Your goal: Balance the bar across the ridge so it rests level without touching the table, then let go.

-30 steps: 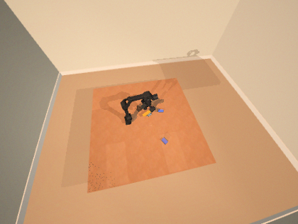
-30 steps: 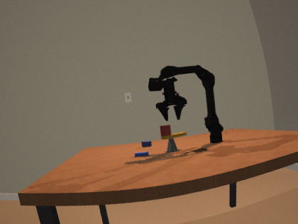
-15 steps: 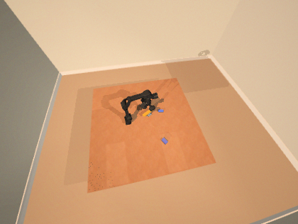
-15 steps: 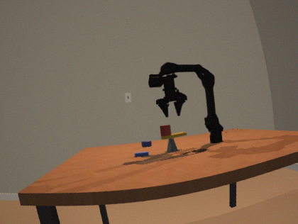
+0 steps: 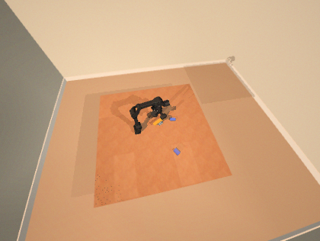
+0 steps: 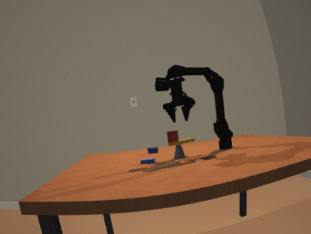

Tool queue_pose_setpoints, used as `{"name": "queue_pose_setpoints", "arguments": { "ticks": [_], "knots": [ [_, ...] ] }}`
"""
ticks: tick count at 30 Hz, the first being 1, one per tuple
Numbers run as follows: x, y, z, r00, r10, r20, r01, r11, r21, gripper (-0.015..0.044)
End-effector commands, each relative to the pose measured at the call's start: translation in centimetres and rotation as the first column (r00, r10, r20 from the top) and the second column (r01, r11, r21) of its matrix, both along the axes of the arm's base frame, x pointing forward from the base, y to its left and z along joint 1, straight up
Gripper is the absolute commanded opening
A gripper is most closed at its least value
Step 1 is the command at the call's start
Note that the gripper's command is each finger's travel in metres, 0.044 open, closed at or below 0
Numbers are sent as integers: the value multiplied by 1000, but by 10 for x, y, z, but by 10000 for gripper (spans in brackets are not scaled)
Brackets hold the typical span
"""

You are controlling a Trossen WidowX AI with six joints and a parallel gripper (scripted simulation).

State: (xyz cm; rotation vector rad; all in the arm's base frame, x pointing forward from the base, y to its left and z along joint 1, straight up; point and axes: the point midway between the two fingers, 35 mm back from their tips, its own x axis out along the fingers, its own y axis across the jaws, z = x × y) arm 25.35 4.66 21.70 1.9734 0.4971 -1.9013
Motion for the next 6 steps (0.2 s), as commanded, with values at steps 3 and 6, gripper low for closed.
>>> {"name": "queue_pose_setpoints", "arguments": {
  "ticks": [3,6],
  "knots": [
    [0,0,0,1000,0,-3,0,1000,-1,440],
    [0,0,0,1000,0,-3,0,1000,-1,440]
  ]
}}
